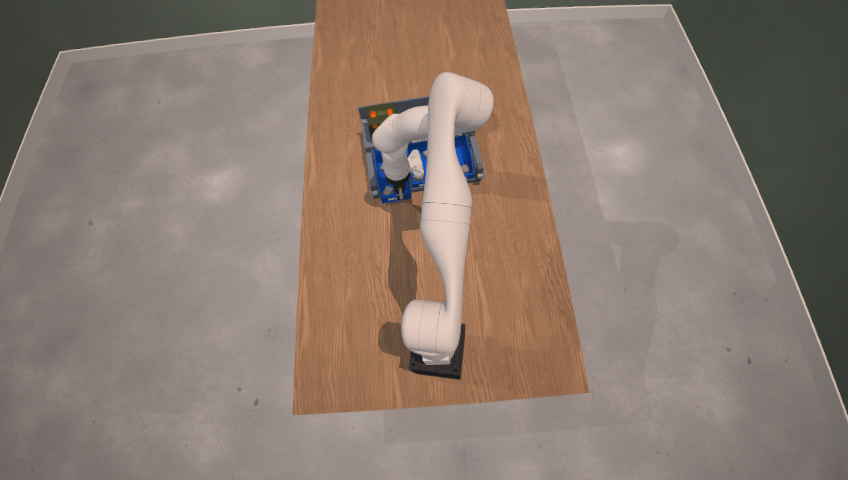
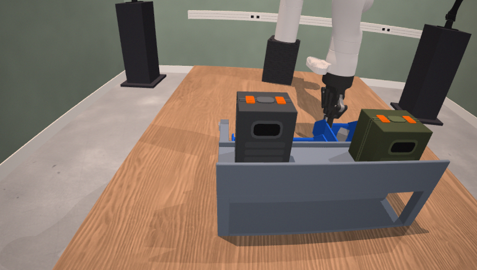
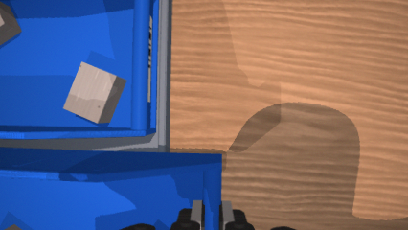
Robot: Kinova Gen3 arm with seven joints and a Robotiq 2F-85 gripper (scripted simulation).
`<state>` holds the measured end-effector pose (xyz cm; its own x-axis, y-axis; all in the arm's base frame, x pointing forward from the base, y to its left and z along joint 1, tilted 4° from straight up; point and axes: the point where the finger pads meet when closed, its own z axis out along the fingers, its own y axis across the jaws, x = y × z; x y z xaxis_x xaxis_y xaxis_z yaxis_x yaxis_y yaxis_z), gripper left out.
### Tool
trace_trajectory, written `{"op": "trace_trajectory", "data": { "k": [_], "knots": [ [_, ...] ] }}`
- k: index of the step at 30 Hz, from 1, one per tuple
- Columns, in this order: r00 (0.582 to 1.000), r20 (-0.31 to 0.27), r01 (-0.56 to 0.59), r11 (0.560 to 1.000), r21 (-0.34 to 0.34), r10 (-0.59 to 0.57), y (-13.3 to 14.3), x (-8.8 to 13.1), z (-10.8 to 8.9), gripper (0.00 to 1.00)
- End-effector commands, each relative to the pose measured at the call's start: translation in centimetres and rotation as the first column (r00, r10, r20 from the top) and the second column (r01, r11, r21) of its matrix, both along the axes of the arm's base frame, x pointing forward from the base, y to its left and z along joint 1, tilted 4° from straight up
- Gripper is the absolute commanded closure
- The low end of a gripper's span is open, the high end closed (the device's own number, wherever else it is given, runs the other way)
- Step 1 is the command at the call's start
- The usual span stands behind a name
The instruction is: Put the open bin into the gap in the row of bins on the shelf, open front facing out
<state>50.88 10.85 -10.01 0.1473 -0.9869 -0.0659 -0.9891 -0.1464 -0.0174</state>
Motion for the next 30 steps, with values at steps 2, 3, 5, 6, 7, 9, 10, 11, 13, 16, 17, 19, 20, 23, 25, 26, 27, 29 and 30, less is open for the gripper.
{"op": "trace_trajectory", "data": {
  "k": [2,3,5,6,7,9,10,11,13,16,17,19,20,23,25,26,27,29,30],
  "knots": [
    [1.0,0.006,0.0,1.0,0.001,0.0,0.09,0.65,0.25,0.9],
    [1.0,0.006,0.0,1.0,0.001,0.0,0.09,0.65,0.25,0.9],
    [1.0,0.006,0.0,1.0,0.001,0.0,0.09,0.65,0.25,0.9],
    [1.0,0.006,0.0,1.0,0.001,0.0,0.09,0.65,0.25,0.9],
    [1.0,0.006,0.0,1.0,0.001,0.0,0.09,0.65,0.25,0.9],
    [1.0,0.006,0.0,1.0,0.001,0.0,0.09,0.65,0.25,0.9],
    [1.0,0.006,0.0,1.0,0.001,0.0,0.09,0.65,0.25,0.9],
    [1.0,0.006,0.0,1.0,0.001,0.0,0.09,0.65,0.25,0.9],
    [1.0,0.004,0.0,1.0,0.0,0.0,0.08,0.74,0.17,0.9],
    [1.0,0.005,0.0,1.0,0.001,0.0,0.17,1.33,0.24,0.9],
    [1.0,0.006,0.0,1.0,0.001,0.0,0.2,1.53,0.26,0.9],
    [1.0,0.006,0.0,1.0,0.001,0.0,0.2,1.53,0.26,0.9],
    [1.0,0.006,0.0,1.0,0.001,0.0,0.2,1.53,0.26,0.9],
    [1.0,0.006,0.0,1.0,0.001,0.0,0.2,1.53,0.26,0.9],
    [1.0,0.006,0.0,1.0,0.001,0.0,0.2,1.53,0.26,0.9],
    [1.0,0.006,0.0,1.0,0.001,0.0,0.2,1.53,0.26,0.9],
    [1.0,0.006,0.0,1.0,0.001,0.0,0.2,1.53,0.26,0.9],
    [1.0,0.006,0.0,1.0,0.001,0.0,0.2,1.53,0.26,0.9],
    [1.0,0.004,0.0,1.0,0.0,0.0,0.2,1.61,0.18,0.9]
  ]
}}
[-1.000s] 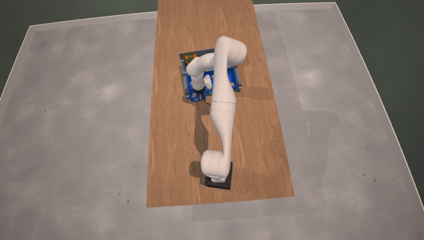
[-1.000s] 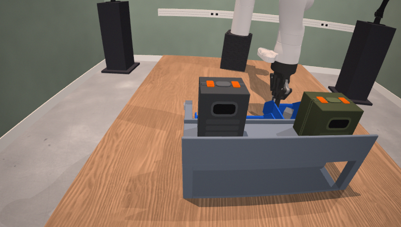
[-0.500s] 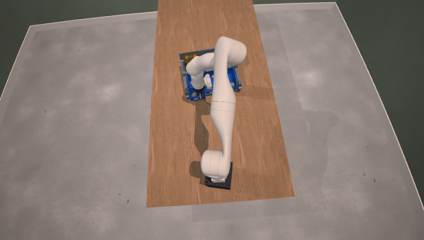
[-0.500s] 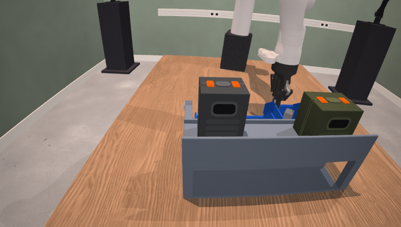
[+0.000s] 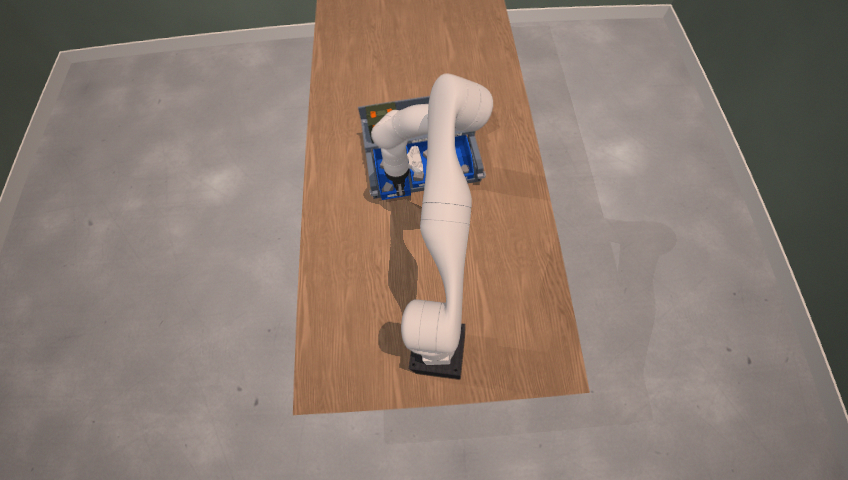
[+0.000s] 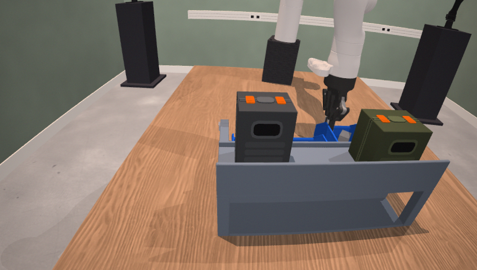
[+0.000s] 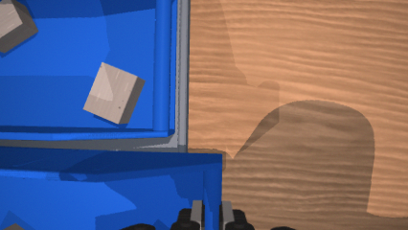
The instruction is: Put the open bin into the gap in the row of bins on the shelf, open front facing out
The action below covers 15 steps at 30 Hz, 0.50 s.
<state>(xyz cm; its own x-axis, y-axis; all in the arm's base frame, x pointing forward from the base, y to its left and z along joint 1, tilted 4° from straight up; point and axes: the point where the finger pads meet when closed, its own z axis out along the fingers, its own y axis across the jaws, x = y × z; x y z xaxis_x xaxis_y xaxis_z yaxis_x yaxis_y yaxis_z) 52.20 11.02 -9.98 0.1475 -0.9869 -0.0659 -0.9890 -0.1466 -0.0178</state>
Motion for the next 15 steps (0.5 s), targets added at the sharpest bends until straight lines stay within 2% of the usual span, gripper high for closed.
{"op": "trace_trajectory", "data": {
  "k": [1,4,15],
  "knots": [
    [1.0,0.004,0.0,1.0,0.001,0.0,0.06,0.48,0.18,0.9],
    [1.0,0.005,0.0,1.0,0.001,0.0,0.15,1.07,0.27,0.9],
    [1.0,0.005,0.0,1.0,0.001,0.0,0.15,1.07,0.27,0.9]
  ]
}}
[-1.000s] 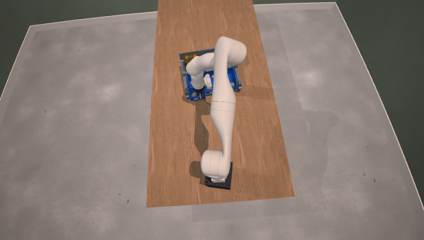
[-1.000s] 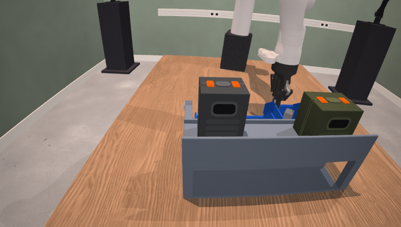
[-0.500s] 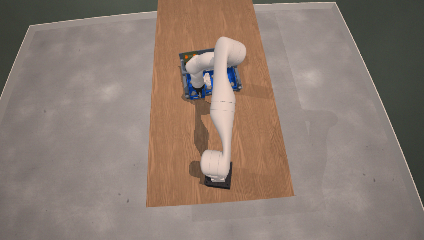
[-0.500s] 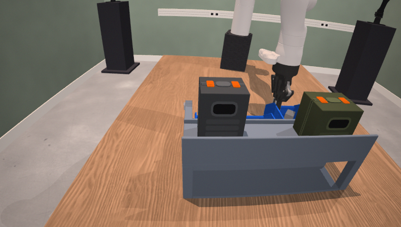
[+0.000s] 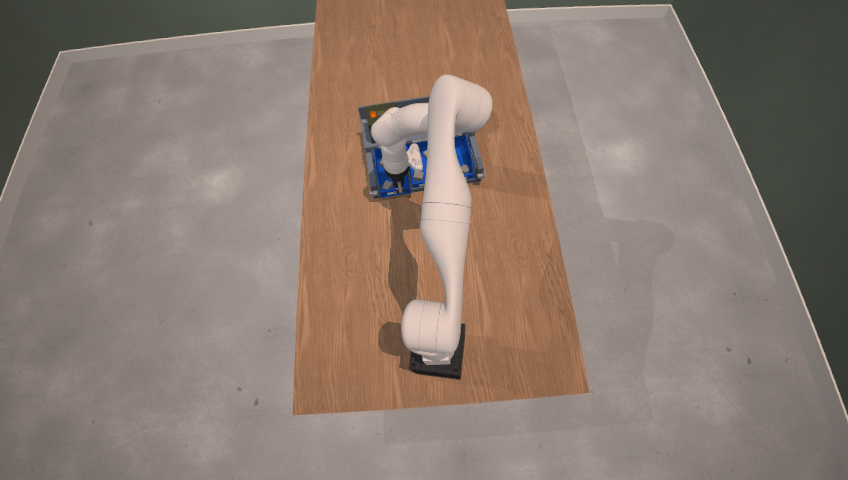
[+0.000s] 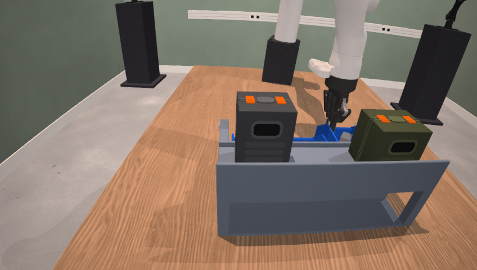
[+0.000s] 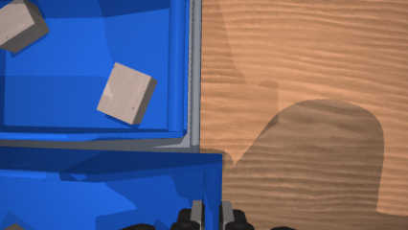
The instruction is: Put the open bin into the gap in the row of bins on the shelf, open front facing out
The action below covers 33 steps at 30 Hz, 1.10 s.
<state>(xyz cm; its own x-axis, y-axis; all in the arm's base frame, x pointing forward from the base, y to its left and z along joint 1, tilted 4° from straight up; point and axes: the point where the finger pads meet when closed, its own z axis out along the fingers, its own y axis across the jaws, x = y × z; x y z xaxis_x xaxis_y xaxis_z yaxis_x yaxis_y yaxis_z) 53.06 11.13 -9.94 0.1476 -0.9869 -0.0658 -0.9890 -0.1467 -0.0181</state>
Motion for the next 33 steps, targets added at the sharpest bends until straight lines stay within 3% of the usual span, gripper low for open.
{"op": "trace_trajectory", "data": {
  "k": [1,33],
  "knots": [
    [1.0,0.005,0.0,1.0,0.001,0.0,0.0,0.2,0.2,0.9],
    [1.0,0.005,0.0,1.0,0.001,0.0,0.3,1.9,0.4,0.9]
  ]
}}
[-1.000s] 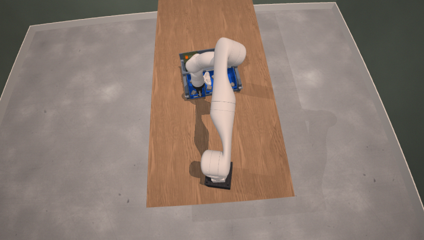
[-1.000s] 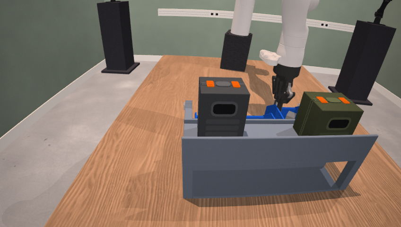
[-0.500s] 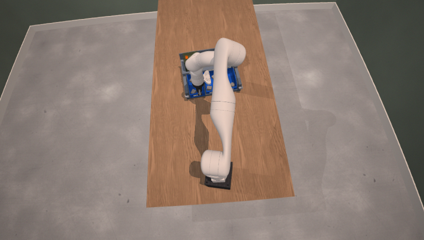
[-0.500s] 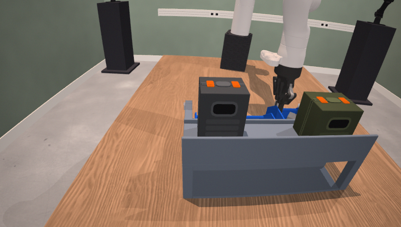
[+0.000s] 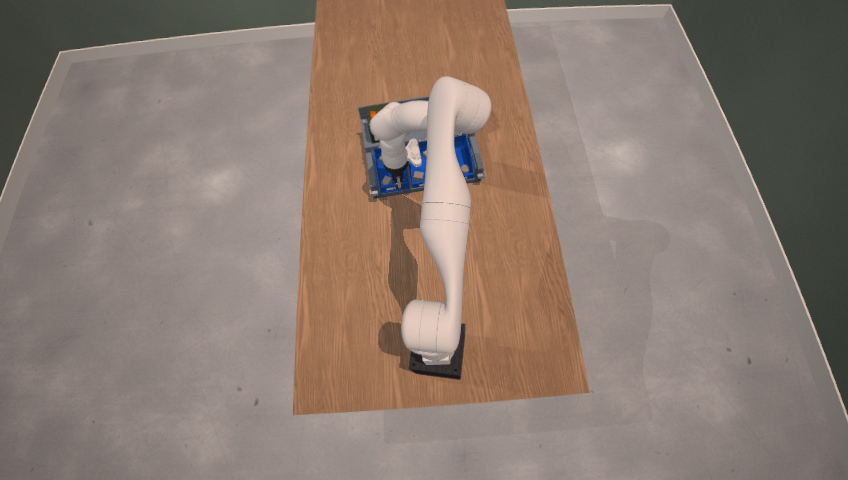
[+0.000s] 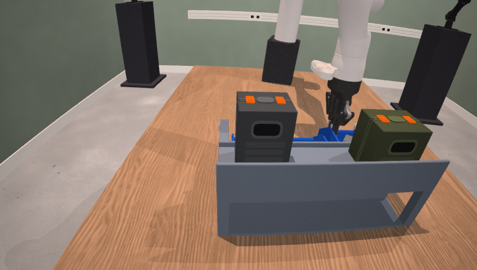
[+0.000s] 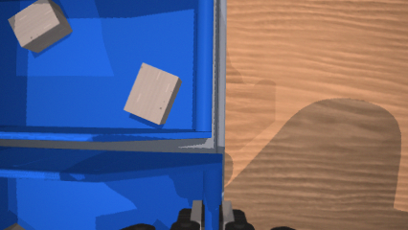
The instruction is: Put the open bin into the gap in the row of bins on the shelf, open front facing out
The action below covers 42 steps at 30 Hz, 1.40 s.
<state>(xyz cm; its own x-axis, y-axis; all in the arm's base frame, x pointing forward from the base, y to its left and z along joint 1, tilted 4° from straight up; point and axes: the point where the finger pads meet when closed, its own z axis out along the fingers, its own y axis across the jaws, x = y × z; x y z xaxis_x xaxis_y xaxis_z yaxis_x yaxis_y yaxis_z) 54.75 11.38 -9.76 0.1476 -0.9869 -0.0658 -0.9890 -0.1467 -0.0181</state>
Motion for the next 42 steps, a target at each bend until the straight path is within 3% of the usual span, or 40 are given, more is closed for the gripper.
{"op": "trace_trajectory", "data": {
  "k": [1,19,42],
  "knots": [
    [1.0,0.005,0.0,1.0,0.001,0.0,0.0,0.2,0.2,0.9],
    [1.0,0.005,0.0,1.0,0.001,0.0,0.2,1.0,0.5,0.9],
    [1.0,0.005,0.0,1.0,0.001,0.0,0.2,0.9,-1.4,0.9]
  ]
}}
